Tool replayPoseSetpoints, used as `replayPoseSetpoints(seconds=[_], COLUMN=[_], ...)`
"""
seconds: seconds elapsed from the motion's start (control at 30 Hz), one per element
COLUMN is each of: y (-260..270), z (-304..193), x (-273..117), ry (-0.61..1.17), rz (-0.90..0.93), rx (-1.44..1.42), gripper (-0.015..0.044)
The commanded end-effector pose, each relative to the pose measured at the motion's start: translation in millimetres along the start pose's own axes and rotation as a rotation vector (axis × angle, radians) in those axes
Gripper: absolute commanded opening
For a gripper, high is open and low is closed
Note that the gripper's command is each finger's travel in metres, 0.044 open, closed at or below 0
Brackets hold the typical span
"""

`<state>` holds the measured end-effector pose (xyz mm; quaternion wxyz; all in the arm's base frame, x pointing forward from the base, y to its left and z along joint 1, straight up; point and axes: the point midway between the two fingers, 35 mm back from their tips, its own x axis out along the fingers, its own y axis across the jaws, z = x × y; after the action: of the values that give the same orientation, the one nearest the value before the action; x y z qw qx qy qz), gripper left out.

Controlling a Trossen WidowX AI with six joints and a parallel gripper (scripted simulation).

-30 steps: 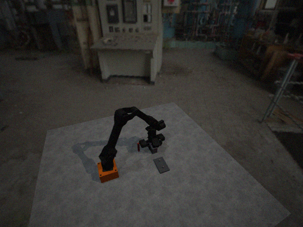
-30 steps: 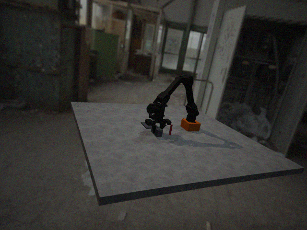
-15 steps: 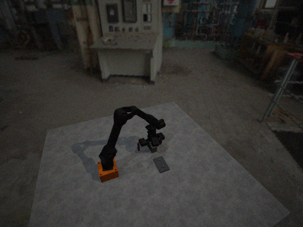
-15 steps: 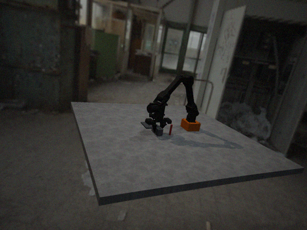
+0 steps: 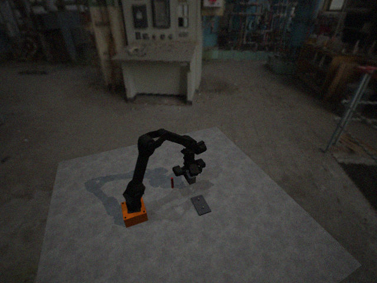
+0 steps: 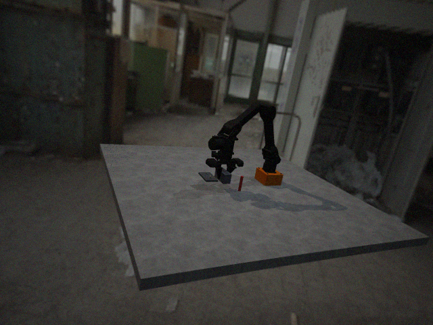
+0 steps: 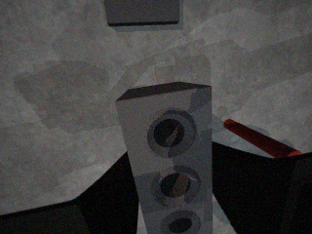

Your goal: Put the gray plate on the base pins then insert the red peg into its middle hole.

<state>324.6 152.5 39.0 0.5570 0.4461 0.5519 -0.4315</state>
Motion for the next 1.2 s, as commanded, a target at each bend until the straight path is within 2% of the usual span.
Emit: replayPoseSetpoints(seconds=[0.0, 0.7, 1.17], y=[1.3, -10.4, -2.4], z=[-1.7, -2.5, 27.5], x=[-15.9, -80.9, -66.4], ry=[0.005, 0.005, 0.002], rz=[0.008, 0.008, 0.009], rx=[0.004, 0.004, 0.018], gripper=[0.0000, 0.0000, 0.0000])
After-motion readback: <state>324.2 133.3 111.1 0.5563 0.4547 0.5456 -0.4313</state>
